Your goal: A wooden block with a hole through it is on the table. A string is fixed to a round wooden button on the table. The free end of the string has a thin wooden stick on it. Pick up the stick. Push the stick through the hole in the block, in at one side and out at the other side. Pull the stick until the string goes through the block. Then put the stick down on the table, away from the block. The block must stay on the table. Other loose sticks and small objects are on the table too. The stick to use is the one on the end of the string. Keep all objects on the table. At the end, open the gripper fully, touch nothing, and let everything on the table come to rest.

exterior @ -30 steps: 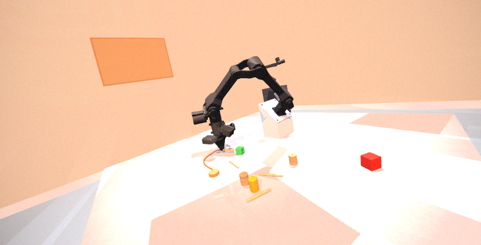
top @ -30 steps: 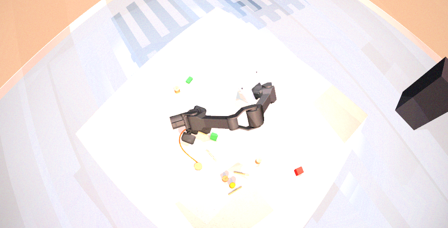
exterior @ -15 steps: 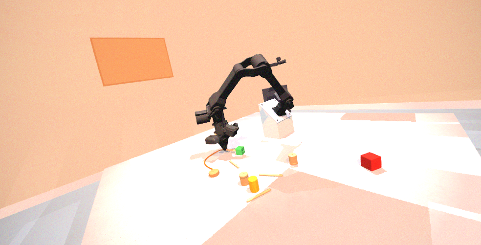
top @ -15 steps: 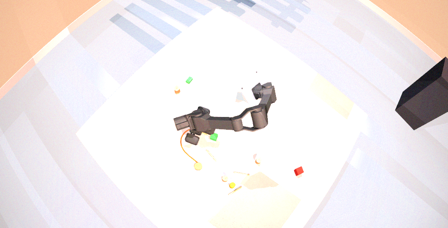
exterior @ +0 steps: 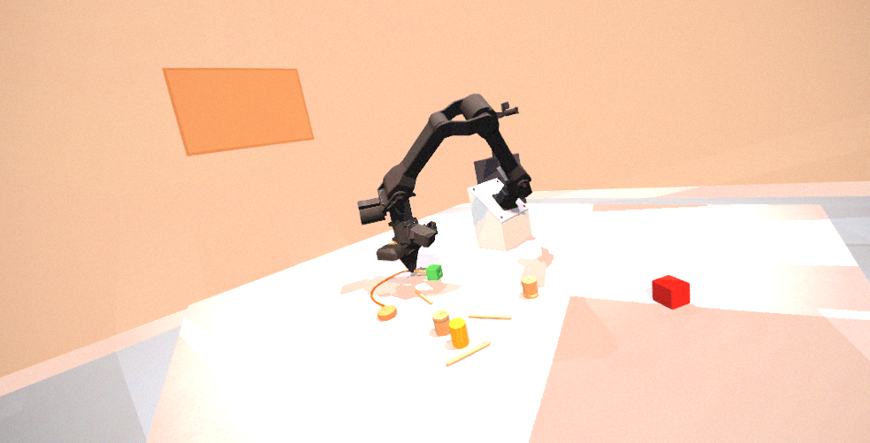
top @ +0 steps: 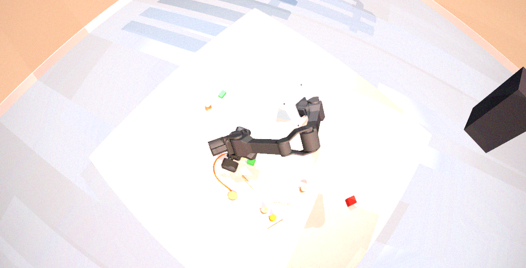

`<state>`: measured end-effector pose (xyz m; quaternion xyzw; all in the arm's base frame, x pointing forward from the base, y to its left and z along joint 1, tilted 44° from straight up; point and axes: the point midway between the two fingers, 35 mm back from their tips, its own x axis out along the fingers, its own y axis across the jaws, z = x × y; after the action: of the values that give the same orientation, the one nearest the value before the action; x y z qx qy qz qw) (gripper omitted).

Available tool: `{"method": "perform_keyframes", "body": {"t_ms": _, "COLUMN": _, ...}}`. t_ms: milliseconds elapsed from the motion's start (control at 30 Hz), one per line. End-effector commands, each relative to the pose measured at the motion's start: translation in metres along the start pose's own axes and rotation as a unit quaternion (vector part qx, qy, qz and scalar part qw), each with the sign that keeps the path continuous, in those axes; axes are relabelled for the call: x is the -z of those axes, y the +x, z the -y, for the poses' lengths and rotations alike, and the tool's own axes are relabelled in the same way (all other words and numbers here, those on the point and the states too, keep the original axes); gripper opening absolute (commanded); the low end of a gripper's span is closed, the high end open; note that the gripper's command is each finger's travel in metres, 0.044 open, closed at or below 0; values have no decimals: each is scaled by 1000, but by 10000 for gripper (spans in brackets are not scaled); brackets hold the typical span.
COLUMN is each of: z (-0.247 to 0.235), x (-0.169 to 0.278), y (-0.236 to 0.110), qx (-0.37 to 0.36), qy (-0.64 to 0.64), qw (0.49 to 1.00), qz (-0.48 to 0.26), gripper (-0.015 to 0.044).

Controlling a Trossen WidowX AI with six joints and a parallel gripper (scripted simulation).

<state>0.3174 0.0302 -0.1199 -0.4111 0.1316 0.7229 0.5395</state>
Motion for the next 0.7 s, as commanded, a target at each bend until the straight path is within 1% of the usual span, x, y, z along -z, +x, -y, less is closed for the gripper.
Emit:
{"method": "perform_keyframes", "body": {"t_ms": 0, "z": -1, "x": -7, "y": 0, "qx": 2, "qy": 2, "qw": 1000, "qz": 2, "gripper": 0}}
{"method": "perform_keyframes", "body": {"t_ms": 667, "z": -1, "x": -36, "y": 0, "qx": 2, "qy": 3, "qw": 1000, "qz": 2, "gripper": 0}}
